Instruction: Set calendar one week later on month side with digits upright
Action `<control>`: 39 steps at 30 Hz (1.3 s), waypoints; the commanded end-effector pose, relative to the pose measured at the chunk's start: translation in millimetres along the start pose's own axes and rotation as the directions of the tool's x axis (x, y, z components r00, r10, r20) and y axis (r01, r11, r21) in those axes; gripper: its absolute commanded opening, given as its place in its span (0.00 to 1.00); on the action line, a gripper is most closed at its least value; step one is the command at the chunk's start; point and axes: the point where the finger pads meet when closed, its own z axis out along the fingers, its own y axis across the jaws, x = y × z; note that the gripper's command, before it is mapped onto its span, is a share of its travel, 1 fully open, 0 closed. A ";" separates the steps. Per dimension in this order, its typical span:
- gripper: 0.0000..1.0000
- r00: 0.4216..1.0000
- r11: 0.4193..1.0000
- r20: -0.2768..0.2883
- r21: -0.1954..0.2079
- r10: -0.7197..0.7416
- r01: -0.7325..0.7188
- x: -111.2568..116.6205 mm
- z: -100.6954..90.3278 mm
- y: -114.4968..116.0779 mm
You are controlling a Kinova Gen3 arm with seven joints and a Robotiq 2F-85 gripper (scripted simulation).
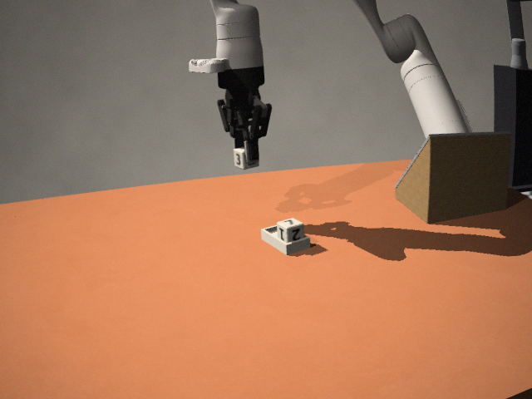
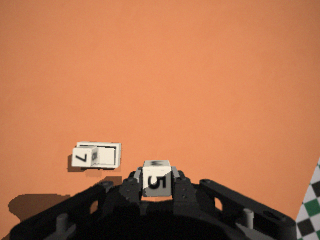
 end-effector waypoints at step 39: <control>0.26 0.999 0.999 -0.006 0.000 0.045 -0.045 0.8 46.3 2.0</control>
